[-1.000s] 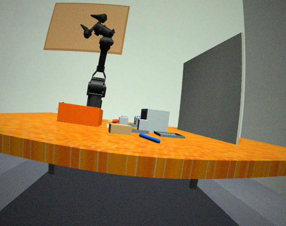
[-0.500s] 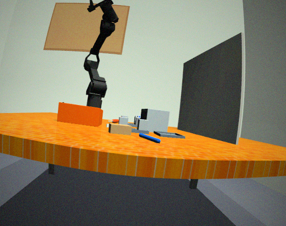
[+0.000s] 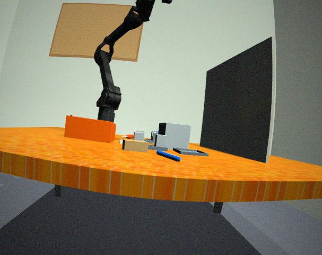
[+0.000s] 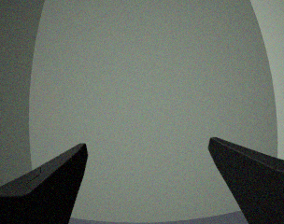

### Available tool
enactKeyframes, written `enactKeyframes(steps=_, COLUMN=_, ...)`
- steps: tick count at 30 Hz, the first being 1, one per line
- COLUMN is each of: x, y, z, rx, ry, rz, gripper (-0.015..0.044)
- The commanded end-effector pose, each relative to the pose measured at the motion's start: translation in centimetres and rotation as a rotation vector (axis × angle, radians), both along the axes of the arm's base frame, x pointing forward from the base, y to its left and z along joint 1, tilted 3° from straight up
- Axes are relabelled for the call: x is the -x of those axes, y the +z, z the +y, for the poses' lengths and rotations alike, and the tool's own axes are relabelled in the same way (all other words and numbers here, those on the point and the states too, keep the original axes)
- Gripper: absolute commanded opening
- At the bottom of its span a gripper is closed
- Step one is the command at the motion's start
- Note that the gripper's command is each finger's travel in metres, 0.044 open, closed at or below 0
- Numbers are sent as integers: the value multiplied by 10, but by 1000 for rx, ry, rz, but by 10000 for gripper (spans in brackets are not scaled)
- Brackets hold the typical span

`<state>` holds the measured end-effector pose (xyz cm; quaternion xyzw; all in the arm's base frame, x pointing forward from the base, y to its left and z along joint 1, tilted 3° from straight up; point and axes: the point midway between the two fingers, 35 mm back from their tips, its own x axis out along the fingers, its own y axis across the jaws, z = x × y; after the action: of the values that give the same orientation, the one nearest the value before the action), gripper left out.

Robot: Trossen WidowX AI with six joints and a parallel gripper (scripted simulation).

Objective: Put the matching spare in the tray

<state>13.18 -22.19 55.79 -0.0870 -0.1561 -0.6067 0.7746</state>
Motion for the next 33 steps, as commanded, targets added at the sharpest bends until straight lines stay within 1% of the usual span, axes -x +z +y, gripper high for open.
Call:
enactKeyframes(steps=1, x=-51, y=-24, z=-7, rx=-88, ry=129, rz=131, gripper=440)
enactKeyframes(steps=7, x=-137, y=-78, z=2, rx=-211, ry=328, rz=380, gripper=440)
enactKeyframes(steps=12, x=-168, y=-104, z=13, rx=-264, ry=416, rz=486, gripper=440)
enactKeyframes(steps=16, x=-211, y=-149, z=37, rx=-367, ry=562, rz=659, gripper=440)
enactKeyframes(steps=20, x=-243, y=-197, z=70, rx=-476, ry=704, rz=840, gripper=440)
enactKeyframes(steps=26, x=-269, y=-271, z=135, rx=-658, ry=902, rz=1134, gripper=440)
enactKeyframes(steps=30, x=-268, y=-315, z=181, rx=-788, ry=1007, rz=1339, gripper=440)
enactKeyframes(steps=33, x=-259, y=-346, z=219, rx=-902, ry=1072, rz=1513, gripper=440)
